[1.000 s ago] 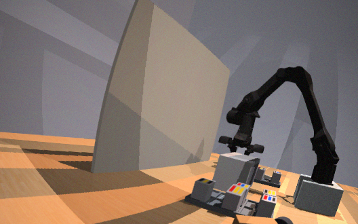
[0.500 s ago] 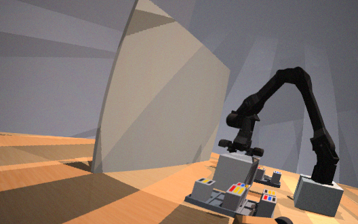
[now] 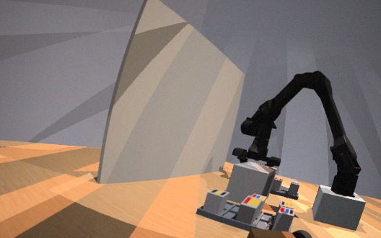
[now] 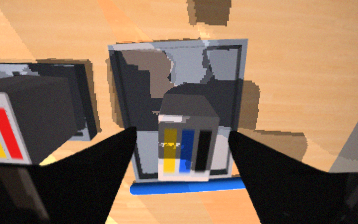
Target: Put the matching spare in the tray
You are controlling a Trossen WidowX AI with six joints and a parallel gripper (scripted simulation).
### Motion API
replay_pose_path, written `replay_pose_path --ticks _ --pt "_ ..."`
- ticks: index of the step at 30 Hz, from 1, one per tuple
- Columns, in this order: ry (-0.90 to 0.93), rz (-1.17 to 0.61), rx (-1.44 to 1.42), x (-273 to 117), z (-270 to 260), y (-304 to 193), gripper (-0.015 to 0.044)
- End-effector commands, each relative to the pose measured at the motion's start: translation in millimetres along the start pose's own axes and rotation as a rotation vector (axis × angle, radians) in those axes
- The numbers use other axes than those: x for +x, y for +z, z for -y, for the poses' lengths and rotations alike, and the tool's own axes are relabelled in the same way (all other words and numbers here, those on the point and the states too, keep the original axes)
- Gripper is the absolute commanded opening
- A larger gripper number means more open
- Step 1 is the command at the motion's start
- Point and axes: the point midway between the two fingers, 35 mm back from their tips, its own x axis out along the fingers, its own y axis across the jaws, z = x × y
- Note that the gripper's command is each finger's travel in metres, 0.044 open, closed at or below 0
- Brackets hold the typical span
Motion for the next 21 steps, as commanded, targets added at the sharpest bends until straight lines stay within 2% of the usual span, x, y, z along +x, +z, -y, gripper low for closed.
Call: replay_pose_path --ticks 1,3,9,21 --pt "-0.001 0.000 0.000 -0.4 0.2 -0.1 0.0440" --pt "-0.001 0.000 -0.001 -11.6 1.7 -0.9 0.0440" --pt "0.004 0.000 -0.004 -104.3 0.1 -0.3 0.0440" --pt "-0.021 -0.011 0.000 -108.6 4.0 -1.8 0.0440"
